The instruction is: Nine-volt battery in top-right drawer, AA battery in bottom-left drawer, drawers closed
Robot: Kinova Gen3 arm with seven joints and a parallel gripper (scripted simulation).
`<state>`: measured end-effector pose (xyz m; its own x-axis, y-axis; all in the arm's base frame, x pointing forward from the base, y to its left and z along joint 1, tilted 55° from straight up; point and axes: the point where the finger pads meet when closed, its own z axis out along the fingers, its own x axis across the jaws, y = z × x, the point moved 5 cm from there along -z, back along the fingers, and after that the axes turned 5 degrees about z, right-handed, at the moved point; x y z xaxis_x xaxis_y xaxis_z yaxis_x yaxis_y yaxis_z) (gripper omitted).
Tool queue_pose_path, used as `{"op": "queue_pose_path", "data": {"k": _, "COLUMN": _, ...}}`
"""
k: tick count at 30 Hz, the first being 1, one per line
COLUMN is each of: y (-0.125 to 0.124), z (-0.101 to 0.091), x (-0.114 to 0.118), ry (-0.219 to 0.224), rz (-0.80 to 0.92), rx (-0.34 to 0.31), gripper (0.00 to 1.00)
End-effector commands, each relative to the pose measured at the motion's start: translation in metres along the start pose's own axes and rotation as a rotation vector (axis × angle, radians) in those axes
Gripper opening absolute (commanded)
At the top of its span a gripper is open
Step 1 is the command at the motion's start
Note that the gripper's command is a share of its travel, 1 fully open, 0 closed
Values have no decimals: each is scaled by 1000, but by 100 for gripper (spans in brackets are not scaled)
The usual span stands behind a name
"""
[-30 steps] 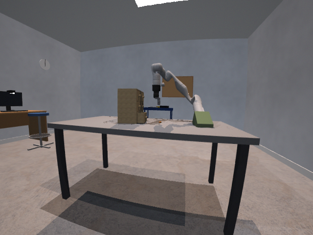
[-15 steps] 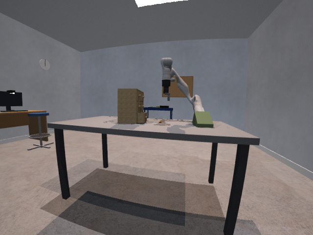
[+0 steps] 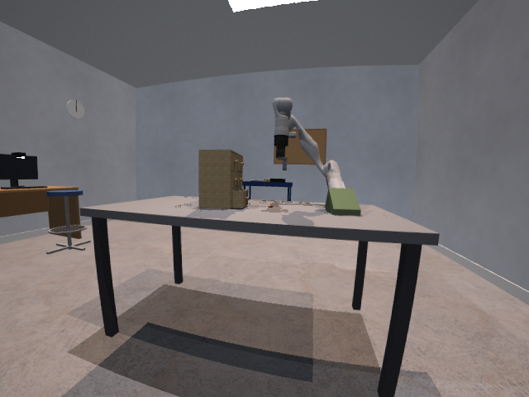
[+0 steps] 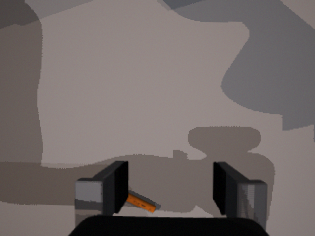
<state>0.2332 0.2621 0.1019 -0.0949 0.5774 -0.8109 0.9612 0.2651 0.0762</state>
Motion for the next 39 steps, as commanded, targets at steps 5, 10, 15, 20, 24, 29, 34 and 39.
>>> {"op": "queue_pose_path", "data": {"k": 5, "y": -1, "z": 0, "x": 0, "ry": 2, "rz": -2, "rx": -19, "gripper": 100}}
{"op": "queue_pose_path", "data": {"k": 10, "y": 0, "z": 3, "x": 0, "ry": 5, "rz": -2, "rx": -46, "gripper": 100}}
{"op": "queue_pose_path", "data": {"k": 15, "y": 0, "z": 6, "x": 0, "ry": 8, "rz": -2, "rx": -83, "gripper": 100}}
{"op": "queue_pose_path", "data": {"k": 20, "y": 0, "z": 8, "x": 0, "ry": 10, "rz": -2, "rx": -110, "gripper": 100}}
{"op": "queue_pose_path", "data": {"k": 24, "y": 0, "z": 12, "x": 0, "ry": 14, "rz": -2, "rx": -151, "gripper": 100}}
{"op": "queue_pose_path", "data": {"k": 29, "y": 1, "z": 17, "x": 0, "ry": 19, "rz": -2, "rx": -209, "gripper": 100}}
{"op": "queue_pose_path", "data": {"k": 34, "y": 1, "z": 23, "x": 0, "ry": 25, "rz": -2, "rx": -271, "gripper": 100}}
{"op": "queue_pose_path", "data": {"k": 39, "y": 1, "z": 27, "x": 0, "ry": 28, "rz": -2, "rx": -308, "gripper": 100}}
